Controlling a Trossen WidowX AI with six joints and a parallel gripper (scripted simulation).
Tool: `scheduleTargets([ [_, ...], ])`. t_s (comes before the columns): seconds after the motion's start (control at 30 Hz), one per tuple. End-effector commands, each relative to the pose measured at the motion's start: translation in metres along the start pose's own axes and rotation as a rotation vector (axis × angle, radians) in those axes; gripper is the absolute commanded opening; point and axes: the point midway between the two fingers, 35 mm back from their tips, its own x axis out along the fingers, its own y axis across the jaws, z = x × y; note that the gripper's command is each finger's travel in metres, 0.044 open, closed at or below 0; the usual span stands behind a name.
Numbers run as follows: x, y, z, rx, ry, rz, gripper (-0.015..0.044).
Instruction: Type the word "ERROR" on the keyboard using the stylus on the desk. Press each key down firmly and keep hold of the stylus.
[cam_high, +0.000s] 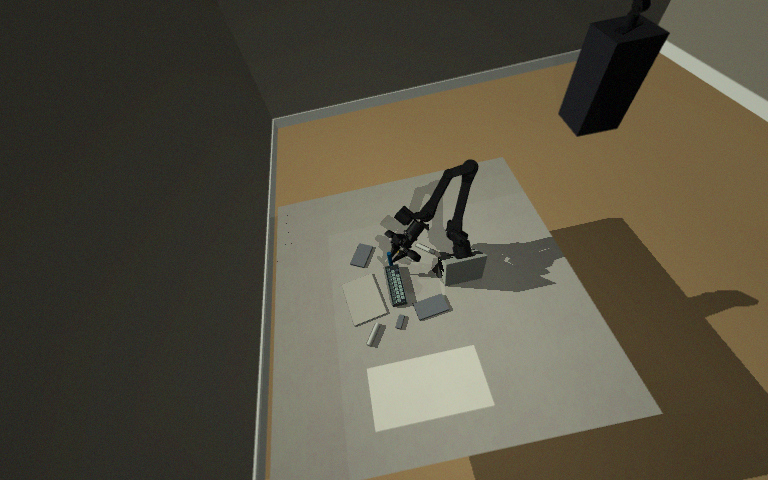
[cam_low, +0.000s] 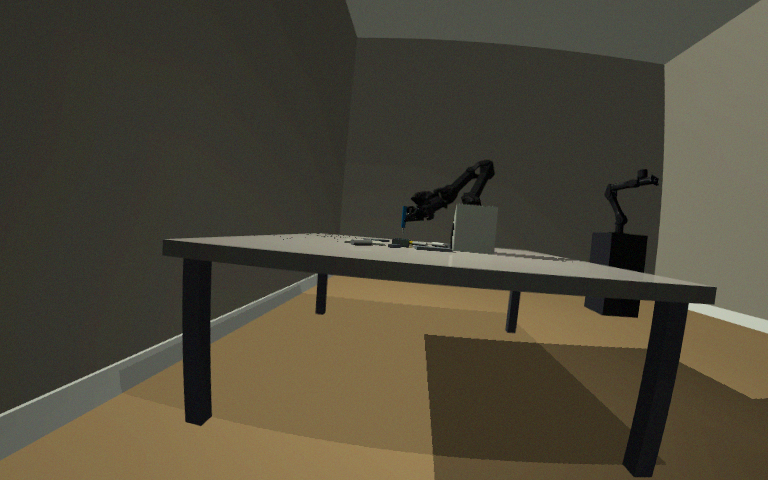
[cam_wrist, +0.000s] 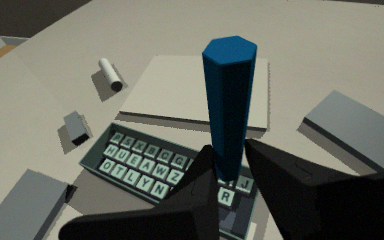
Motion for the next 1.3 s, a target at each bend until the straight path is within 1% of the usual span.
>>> scheduleTargets([
  [0.0,0.0057,0.0029,-0.0107,-0.003,0.000,0.010,0.0000],
  [1.0,0.0067,0.0031,-0.0130,-0.003,0.000,0.010,0.0000],
  [1.1,0.0084,0.0020,-0.0124,-0.003,0.001,0.010,0.0079],
  [1.27,0.0100,0.0013,-0.0126,-0.003,0.001,0.011,0.0081],
])
